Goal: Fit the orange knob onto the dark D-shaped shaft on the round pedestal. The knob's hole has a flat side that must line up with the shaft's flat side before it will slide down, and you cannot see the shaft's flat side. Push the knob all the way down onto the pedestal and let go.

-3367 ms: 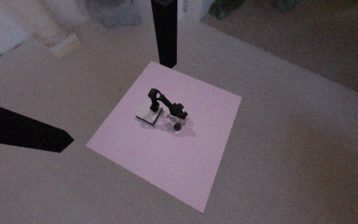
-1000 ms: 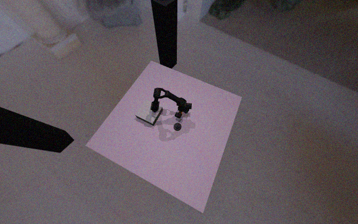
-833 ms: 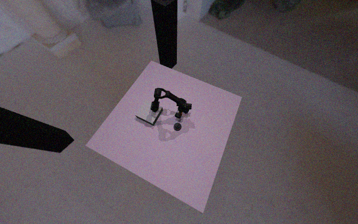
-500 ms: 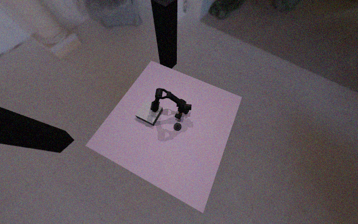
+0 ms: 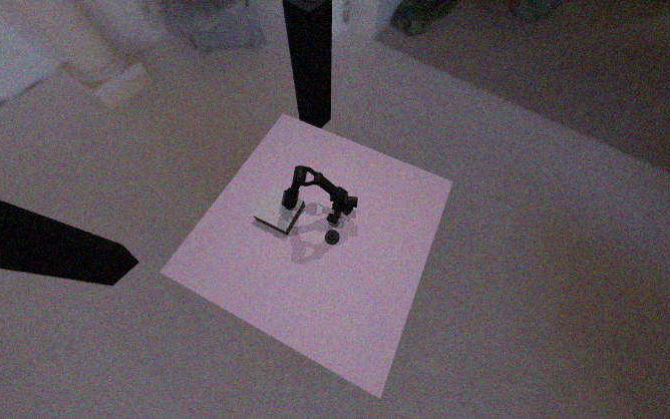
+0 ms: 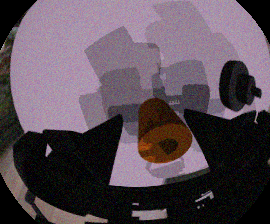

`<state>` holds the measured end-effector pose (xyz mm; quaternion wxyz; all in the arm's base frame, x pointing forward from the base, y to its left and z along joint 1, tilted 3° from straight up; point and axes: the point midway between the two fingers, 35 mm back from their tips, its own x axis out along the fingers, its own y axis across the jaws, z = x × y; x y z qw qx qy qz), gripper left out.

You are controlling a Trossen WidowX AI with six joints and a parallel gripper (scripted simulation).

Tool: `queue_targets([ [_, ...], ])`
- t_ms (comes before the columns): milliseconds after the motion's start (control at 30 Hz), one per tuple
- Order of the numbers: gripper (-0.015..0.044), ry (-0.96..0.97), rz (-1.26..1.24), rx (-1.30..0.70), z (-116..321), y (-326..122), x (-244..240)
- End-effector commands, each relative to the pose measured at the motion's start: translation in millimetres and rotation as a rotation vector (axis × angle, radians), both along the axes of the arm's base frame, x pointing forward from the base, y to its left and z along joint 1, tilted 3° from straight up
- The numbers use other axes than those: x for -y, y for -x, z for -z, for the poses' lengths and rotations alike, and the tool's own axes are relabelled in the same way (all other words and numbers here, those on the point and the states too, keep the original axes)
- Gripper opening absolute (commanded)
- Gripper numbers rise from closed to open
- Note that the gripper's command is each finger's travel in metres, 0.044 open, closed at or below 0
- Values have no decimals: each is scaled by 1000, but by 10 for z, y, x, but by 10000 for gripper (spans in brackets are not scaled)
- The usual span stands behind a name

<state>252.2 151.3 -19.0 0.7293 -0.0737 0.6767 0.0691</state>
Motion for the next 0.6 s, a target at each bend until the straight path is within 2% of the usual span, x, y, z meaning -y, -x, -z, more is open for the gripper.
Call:
queue_targets([
  [0,309,6,-3,-2,16,12,15],
  [133,204,6,-3,-2,16,12,15],
  [333,164,6,-3,-2,16,12,15],
  [533,6,5,-3,-1,-226,-15,-17],
  [567,0,5,-3,-1,-298,-19,-24],
])
